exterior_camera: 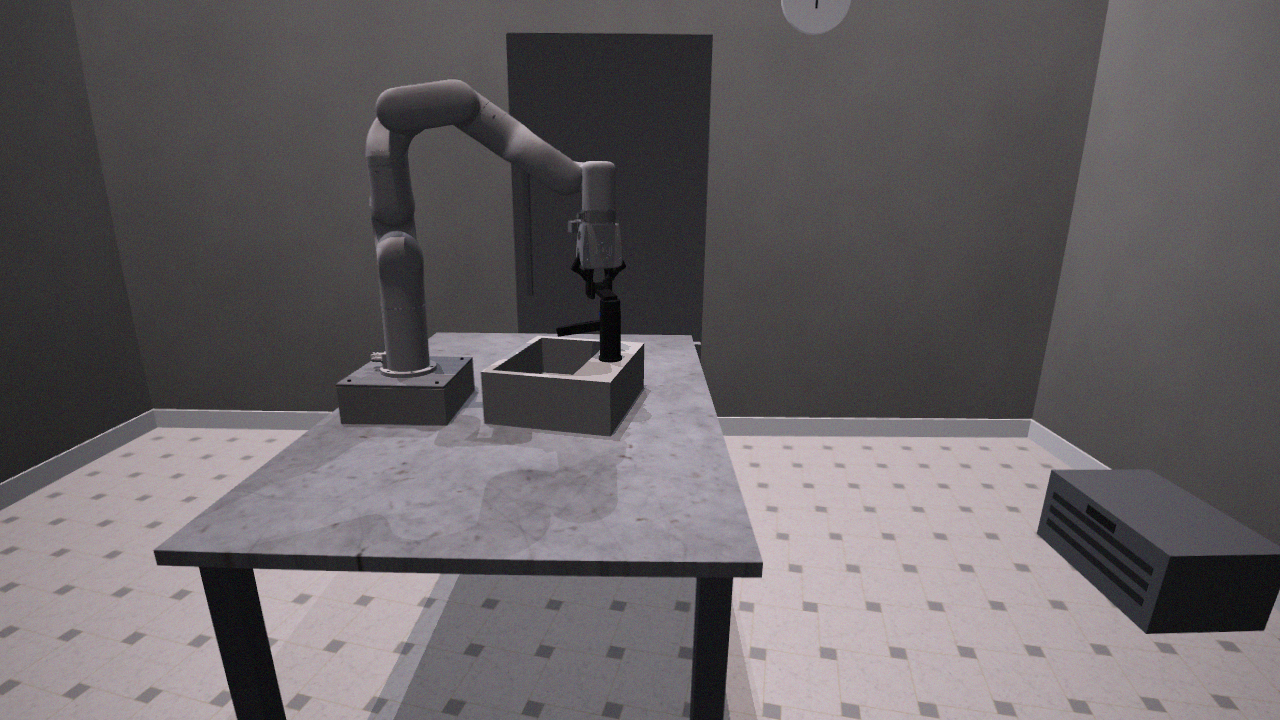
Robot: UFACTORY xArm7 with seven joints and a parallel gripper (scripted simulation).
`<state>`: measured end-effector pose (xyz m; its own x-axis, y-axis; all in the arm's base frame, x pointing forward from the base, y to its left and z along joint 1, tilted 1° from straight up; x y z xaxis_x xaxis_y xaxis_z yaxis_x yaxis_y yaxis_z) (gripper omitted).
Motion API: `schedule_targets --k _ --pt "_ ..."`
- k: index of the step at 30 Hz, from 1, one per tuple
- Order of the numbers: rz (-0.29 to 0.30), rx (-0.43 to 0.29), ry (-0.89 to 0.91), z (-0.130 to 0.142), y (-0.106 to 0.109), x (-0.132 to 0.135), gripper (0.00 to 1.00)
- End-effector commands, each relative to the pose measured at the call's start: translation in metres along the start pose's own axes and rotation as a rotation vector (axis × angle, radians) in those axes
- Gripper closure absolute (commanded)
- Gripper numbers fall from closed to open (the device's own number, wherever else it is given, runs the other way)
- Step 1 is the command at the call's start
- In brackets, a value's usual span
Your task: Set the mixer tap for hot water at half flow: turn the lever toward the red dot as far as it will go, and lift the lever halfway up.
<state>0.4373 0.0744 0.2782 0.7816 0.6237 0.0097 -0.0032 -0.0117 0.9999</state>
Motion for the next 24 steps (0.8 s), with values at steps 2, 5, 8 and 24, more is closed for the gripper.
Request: schedule_targets --k 2,5,8,24 --pt "0.005 -0.003 -0.001 0.0011 0.0025 0.0008 1.00" --pt "0.005 -0.003 -0.001 0.0011 0.0025 0.0008 1.00" --pt "0.005 -0.003 -0.001 0.0011 0.0025 0.0008 1.00" --pt "0.005 -0.003 -0.001 0.0011 0.0025 0.0008 0.27"
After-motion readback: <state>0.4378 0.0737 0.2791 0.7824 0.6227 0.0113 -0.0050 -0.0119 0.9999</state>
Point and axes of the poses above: the point where the finger pads meet when closed, its own y axis back along the fingers, its own x axis across the jaws, z = x × y, the point moved 9 cm from there along y, back along the fingers, and after that the axes turned 9 degrees about y, right-handed, at the moved point
